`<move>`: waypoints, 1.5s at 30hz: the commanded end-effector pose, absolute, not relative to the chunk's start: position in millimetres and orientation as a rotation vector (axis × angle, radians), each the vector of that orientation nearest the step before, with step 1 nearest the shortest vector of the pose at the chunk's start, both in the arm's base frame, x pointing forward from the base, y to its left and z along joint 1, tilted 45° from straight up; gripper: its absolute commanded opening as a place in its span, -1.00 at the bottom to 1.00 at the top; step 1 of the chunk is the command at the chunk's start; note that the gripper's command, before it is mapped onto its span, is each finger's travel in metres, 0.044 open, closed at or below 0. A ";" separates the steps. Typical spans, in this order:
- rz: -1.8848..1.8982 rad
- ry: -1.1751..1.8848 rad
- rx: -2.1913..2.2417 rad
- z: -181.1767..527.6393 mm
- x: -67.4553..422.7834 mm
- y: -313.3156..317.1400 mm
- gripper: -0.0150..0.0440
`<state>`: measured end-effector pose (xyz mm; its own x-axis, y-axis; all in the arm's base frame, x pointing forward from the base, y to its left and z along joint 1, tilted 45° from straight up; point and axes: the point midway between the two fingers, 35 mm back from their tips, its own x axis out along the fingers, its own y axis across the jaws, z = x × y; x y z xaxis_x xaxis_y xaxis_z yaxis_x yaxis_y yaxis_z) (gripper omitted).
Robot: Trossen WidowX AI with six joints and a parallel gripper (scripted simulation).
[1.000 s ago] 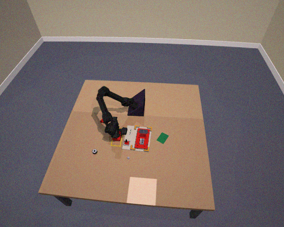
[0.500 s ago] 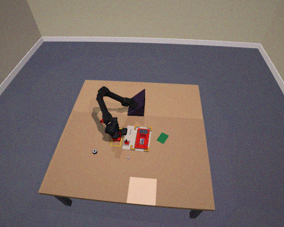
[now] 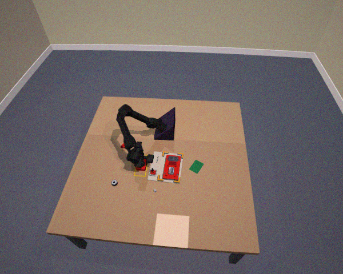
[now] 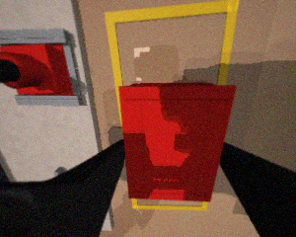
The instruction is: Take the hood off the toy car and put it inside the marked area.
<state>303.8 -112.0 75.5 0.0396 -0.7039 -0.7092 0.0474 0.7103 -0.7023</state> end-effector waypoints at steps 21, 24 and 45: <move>-0.628 1.424 -0.586 126.2 300.6 -60.2 1.00; -0.628 1.424 -0.586 126.2 300.6 -60.2 1.00; -0.628 1.424 -0.586 126.2 300.6 -60.2 1.00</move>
